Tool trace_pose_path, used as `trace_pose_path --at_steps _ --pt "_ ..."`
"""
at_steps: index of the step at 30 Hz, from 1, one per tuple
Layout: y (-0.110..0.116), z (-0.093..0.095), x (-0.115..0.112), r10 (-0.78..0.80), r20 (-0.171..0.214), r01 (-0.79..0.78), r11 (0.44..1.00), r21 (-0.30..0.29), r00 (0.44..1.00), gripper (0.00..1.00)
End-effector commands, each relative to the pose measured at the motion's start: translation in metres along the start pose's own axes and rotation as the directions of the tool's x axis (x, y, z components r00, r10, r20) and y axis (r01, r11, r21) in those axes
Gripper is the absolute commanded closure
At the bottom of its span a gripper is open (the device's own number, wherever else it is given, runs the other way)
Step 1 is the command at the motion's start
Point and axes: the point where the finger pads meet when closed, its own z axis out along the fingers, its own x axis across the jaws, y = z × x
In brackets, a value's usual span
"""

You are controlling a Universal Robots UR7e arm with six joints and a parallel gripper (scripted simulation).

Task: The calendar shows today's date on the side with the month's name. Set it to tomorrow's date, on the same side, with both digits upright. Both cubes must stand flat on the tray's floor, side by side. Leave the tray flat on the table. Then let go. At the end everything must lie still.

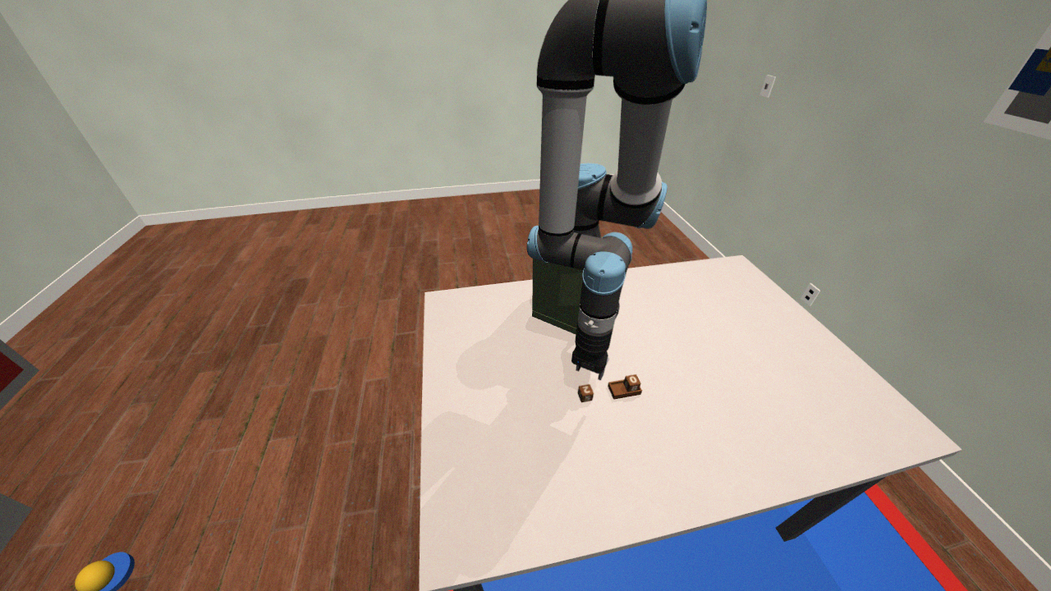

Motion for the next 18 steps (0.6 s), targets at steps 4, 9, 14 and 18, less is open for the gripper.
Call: trace_pose_path --at_steps 4,9,14,18 --pt "-0.0023 0.0016 0.0001 0.209 0.006 -0.209 0.978 0.0 0.978 0.0" --pt "-0.0019 0.0023 0.0003 0.343 0.006 -0.343 0.939 -0.001 0.939 0.0" --pt "-0.0011 0.0029 0.0004 0.459 0.005 -0.459 0.888 -0.002 0.888 0.0" --pt "-0.0004 0.0033 0.0004 0.529 0.005 -0.529 0.848 -0.002 0.848 0.0"
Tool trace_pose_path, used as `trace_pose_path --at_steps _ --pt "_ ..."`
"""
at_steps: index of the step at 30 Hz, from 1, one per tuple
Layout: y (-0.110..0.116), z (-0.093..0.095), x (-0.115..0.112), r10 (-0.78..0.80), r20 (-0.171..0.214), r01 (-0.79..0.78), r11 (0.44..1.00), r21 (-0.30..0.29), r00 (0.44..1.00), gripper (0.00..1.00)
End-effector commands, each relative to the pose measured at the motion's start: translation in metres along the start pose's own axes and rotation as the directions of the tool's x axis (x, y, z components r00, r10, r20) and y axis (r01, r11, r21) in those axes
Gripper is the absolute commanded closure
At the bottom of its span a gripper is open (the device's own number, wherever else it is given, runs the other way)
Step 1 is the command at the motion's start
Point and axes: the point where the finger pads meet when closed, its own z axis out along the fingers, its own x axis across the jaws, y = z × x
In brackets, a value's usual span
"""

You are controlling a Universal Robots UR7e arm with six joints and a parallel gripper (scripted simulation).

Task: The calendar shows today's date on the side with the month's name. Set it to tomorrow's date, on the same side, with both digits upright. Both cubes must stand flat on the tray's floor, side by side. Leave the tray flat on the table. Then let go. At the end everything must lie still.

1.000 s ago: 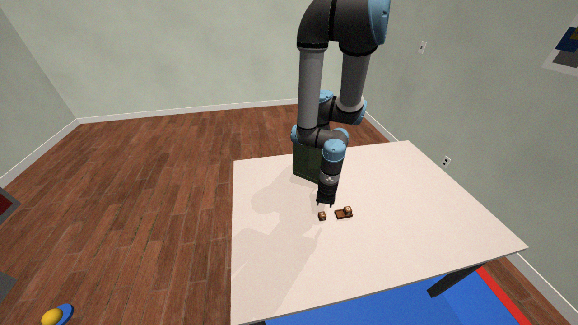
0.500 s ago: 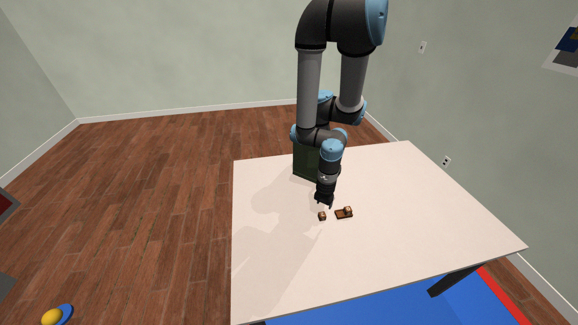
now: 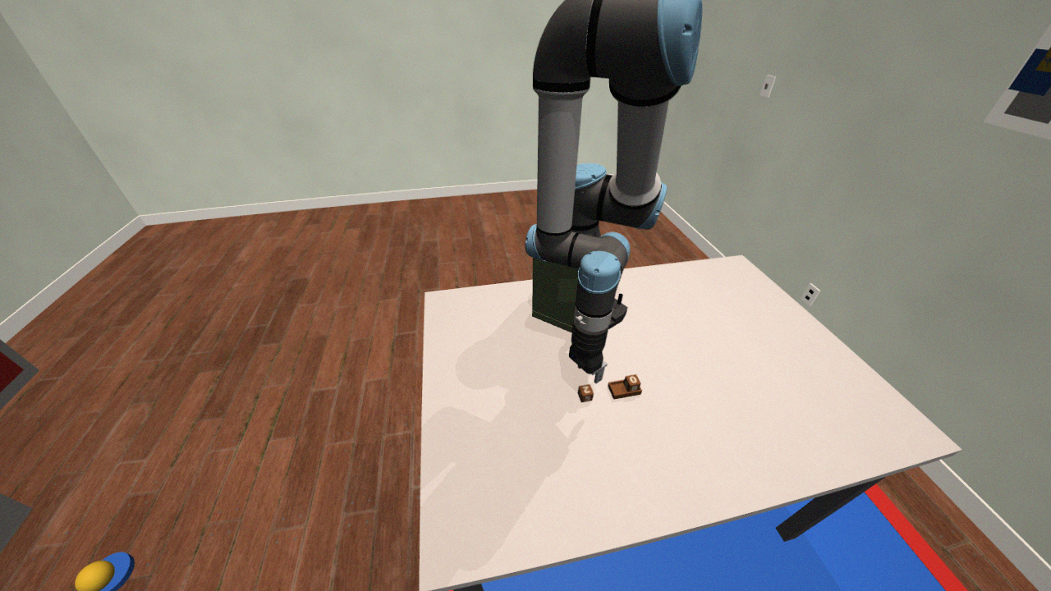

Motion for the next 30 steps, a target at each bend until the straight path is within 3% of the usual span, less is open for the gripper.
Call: trace_pose_path --at_steps 1,13,25,26,30 --pt "-0.001 0.0011 -0.0007 0.135 0.005 -0.135 0.991 -0.002 0.991 0.0" --pt "0.0021 0.0022 0.0 0.388 0.005 -0.388 0.922 -0.003 0.922 0.0" --pt "0.0034 0.0021 0.001 0.435 0.002 -0.435 0.9 -0.005 0.9 0.0" --pt "0.0034 0.0021 0.001 0.435 0.003 -0.435 0.9 -0.005 0.9 0.1" --pt "0.0033 0.0021 0.001 0.435 0.003 -0.435 0.9 -0.004 0.9 0.1"
